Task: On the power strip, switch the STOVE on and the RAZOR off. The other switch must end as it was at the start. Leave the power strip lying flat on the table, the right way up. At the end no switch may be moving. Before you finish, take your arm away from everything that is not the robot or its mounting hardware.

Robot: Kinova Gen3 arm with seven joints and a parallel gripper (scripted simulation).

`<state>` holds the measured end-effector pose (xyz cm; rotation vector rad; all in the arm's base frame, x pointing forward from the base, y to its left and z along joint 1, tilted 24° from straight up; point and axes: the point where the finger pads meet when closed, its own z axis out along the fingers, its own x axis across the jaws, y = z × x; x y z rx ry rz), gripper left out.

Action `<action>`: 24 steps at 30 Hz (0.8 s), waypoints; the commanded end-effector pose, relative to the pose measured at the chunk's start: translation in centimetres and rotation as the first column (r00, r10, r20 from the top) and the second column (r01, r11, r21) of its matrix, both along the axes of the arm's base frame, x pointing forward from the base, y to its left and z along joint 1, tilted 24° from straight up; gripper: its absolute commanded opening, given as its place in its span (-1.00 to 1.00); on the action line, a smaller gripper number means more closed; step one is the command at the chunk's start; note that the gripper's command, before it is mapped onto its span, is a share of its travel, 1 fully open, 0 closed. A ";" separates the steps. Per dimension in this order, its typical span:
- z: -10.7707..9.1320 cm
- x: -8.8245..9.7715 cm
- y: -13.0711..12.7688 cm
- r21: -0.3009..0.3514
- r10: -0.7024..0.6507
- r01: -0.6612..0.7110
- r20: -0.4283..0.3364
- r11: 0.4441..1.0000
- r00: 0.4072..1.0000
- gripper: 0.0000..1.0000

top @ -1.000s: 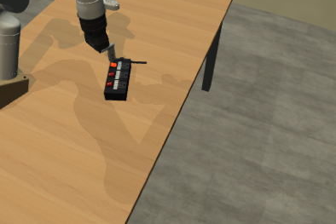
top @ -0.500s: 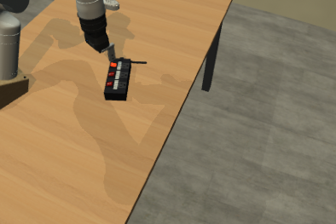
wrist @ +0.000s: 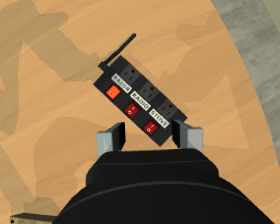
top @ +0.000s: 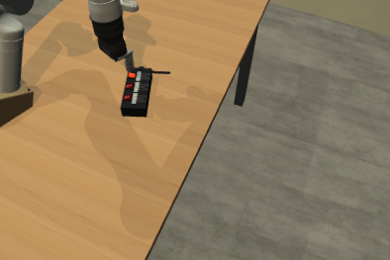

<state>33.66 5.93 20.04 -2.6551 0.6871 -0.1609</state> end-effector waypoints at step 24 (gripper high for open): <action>2.5 3.1 4.7 -0.083 0.381 -0.374 0.110 0.924 0.918 1.00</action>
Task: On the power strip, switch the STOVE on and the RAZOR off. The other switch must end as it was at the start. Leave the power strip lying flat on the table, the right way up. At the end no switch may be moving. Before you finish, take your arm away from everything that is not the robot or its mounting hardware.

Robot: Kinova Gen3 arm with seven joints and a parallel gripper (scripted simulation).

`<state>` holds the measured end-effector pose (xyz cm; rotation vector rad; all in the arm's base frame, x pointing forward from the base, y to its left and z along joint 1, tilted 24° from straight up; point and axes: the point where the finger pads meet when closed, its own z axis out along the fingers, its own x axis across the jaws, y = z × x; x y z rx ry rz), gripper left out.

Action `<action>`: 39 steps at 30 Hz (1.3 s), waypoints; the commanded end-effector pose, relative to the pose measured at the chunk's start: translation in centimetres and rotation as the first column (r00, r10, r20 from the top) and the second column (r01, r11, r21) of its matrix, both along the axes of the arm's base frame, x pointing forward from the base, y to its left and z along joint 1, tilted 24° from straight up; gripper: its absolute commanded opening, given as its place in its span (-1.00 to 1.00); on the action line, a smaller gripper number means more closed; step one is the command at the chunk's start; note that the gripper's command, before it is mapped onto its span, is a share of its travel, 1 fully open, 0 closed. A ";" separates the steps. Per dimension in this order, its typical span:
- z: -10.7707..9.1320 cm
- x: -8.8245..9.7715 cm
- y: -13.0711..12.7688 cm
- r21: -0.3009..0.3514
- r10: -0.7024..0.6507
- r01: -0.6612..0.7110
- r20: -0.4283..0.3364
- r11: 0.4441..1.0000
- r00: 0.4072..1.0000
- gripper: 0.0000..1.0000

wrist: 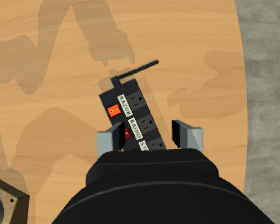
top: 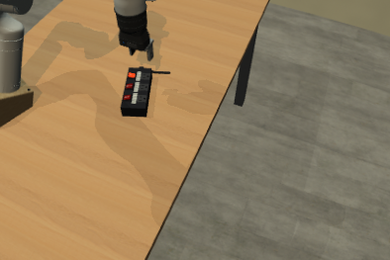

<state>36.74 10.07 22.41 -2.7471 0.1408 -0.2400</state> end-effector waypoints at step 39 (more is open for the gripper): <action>0.0 -0.4 1.1 0.013 -0.054 0.054 -0.042 0.998 0.998 1.00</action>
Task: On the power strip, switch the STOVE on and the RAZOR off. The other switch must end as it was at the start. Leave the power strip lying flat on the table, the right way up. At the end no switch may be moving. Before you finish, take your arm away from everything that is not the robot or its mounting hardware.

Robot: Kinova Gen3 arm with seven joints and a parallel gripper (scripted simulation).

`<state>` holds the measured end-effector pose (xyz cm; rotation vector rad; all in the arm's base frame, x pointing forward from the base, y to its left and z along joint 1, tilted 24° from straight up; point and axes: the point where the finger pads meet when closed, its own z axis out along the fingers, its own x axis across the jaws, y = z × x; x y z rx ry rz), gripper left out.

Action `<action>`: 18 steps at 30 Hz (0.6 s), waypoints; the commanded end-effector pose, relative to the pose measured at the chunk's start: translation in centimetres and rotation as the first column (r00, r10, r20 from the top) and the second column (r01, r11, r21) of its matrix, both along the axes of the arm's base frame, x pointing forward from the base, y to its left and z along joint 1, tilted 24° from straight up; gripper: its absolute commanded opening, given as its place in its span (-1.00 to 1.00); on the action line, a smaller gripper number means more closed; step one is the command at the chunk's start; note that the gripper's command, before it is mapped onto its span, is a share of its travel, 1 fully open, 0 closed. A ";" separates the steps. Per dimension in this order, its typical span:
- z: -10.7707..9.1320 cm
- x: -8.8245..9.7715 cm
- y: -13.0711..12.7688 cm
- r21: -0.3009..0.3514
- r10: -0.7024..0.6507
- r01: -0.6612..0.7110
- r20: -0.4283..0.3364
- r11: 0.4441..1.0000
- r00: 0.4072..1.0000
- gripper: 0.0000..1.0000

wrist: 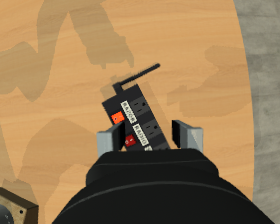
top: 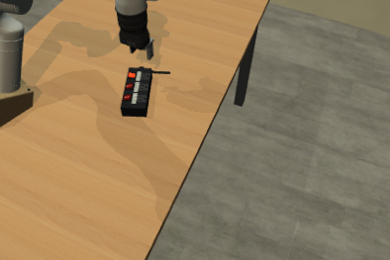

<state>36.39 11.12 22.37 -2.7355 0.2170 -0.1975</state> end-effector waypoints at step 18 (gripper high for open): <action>-0.8 -1.7 2.0 0.017 -0.276 0.283 -0.173 0.959 0.946 1.00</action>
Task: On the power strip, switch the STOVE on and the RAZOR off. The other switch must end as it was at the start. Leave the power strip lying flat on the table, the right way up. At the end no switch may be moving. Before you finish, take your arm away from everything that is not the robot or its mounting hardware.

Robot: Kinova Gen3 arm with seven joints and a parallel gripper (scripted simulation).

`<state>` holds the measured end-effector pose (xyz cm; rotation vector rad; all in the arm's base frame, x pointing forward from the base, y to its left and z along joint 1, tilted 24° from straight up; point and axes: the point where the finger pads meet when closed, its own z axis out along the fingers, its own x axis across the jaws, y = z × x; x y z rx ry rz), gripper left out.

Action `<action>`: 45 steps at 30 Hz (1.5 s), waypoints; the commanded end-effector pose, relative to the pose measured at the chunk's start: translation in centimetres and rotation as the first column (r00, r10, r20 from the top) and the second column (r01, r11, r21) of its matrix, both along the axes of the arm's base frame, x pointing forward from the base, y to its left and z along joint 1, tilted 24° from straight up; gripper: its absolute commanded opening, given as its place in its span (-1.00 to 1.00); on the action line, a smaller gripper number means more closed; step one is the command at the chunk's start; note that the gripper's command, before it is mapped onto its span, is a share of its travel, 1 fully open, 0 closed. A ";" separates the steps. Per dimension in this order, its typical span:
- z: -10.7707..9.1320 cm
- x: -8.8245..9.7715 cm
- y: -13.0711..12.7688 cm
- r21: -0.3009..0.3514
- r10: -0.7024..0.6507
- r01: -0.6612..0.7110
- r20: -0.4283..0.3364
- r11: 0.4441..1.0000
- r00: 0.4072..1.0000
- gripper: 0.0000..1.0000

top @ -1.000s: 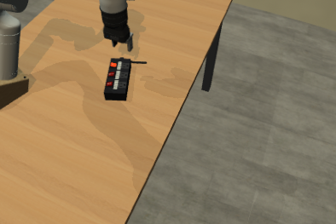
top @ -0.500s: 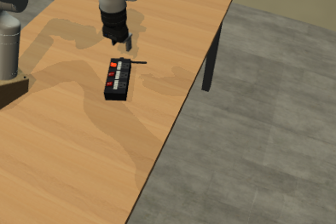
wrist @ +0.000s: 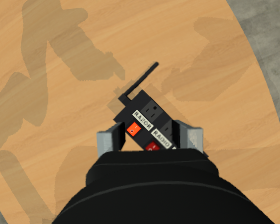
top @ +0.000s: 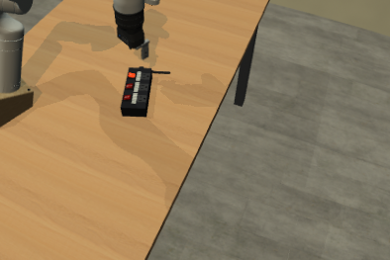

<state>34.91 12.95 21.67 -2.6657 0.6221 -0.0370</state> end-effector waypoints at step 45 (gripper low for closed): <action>-4.3 -3.8 2.6 -0.298 -0.871 0.951 -0.486 0.087 -0.072 1.00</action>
